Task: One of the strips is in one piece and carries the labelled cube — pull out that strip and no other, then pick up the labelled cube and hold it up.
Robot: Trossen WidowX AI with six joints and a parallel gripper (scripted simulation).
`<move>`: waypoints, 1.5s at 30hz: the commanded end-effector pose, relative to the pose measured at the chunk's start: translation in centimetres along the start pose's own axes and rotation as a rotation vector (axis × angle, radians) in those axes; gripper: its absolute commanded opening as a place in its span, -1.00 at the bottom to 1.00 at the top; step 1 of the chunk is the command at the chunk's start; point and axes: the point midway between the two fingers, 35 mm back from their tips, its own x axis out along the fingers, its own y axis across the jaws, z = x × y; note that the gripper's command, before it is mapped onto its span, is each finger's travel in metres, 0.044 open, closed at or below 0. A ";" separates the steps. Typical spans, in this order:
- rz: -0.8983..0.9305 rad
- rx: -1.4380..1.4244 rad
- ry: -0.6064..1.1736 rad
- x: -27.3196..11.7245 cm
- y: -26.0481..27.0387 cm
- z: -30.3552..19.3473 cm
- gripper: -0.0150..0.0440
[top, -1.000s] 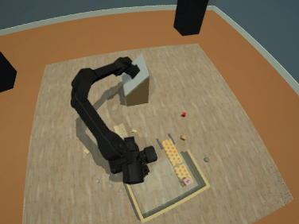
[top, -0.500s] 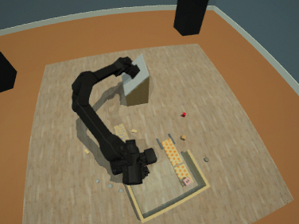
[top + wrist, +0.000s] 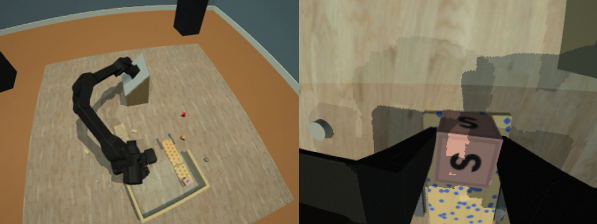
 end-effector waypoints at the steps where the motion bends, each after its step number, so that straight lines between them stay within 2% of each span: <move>1: 0.000 0.001 -0.001 0.0 0.0 0.0 -0.05; 6: 0.000 0.001 -0.001 0.0 0.0 0.0 -0.16; 10: 0.000 0.001 -0.001 -0.2 0.0 -0.2 -0.49; 27: 0.003 -0.008 0.005 -4.2 1.8 -5.5 -0.49; 45: 0.004 -0.010 0.007 -4.4 3.3 -10.1 -0.49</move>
